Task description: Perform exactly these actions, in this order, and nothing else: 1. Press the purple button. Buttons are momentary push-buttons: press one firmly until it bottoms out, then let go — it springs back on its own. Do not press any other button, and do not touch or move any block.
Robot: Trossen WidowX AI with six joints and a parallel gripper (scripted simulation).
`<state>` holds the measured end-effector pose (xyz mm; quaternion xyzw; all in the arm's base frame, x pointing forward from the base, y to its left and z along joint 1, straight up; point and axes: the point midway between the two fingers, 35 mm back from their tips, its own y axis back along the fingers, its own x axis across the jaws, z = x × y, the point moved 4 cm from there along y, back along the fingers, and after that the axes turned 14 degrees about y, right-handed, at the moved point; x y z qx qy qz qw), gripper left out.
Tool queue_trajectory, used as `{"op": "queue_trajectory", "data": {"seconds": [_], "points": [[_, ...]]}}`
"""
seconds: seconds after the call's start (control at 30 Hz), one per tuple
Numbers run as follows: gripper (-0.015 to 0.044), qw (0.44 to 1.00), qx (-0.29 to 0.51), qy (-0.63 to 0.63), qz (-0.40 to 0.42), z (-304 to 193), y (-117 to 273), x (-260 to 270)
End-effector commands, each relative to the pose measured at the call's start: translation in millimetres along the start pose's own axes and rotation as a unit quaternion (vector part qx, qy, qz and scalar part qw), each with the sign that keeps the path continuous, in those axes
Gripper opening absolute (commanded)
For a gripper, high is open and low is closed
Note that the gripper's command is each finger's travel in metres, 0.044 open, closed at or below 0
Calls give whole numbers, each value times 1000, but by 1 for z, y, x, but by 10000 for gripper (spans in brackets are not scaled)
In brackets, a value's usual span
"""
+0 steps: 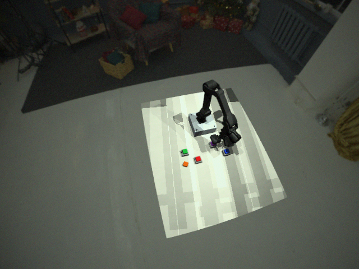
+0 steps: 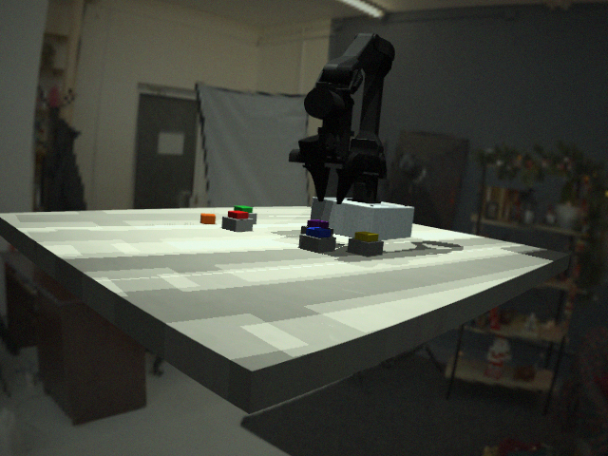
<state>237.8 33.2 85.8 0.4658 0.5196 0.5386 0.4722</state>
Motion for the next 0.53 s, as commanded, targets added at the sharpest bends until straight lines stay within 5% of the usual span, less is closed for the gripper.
{"op": "queue_trajectory", "data": {"seconds": [0.0,0.13,0.5], "points": [[309,1000,1,2,4,21,14,31],[400,1000,3,-16,3,41,30,70],[400,999,3,-35,1,53,44,112]]}}
